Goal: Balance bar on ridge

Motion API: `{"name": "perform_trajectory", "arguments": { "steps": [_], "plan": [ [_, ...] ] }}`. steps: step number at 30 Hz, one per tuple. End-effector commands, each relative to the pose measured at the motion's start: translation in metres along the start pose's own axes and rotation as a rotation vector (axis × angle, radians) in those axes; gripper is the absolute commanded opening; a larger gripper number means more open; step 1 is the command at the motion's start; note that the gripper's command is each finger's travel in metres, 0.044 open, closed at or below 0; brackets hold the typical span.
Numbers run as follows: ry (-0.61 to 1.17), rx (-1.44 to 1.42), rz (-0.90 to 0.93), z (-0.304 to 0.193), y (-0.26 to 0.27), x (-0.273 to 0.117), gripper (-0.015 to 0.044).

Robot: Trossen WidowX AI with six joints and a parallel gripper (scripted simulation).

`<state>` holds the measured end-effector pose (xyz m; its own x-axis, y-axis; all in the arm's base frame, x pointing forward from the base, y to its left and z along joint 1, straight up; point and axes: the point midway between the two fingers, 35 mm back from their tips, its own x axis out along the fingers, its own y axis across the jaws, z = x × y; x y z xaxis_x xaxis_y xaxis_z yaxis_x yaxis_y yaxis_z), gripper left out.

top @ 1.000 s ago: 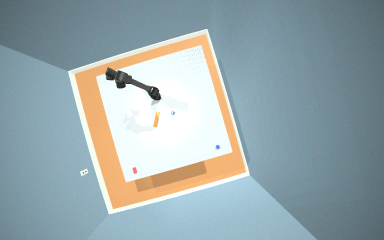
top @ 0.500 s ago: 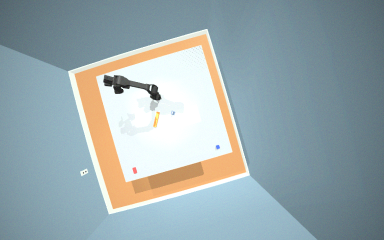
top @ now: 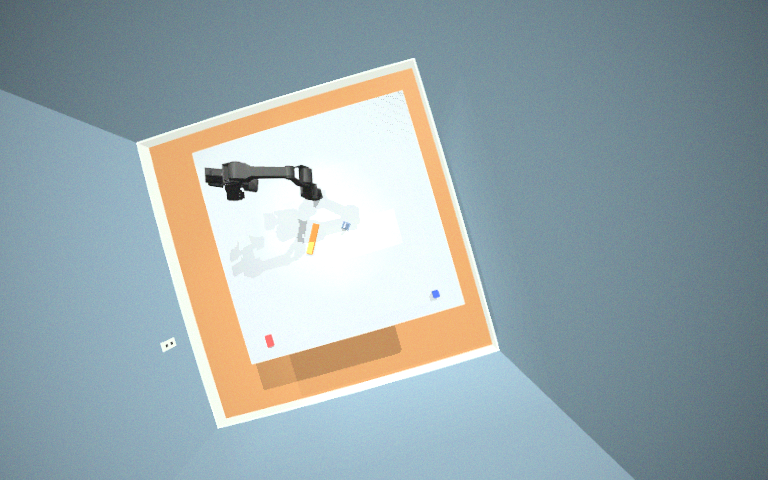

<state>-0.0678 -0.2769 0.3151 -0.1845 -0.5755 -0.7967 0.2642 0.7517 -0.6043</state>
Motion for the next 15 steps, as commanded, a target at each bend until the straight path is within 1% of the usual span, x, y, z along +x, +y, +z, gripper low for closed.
{"name": "perform_trajectory", "arguments": {
  "steps": [1, 15],
  "plan": [
    [-0.037, 0.020, 0.031, 0.018, 0.005, 0.009, 0.0315],
    [-0.131, 0.076, 0.144, 0.080, 0.030, 0.028, 0.0315]
  ]
}}
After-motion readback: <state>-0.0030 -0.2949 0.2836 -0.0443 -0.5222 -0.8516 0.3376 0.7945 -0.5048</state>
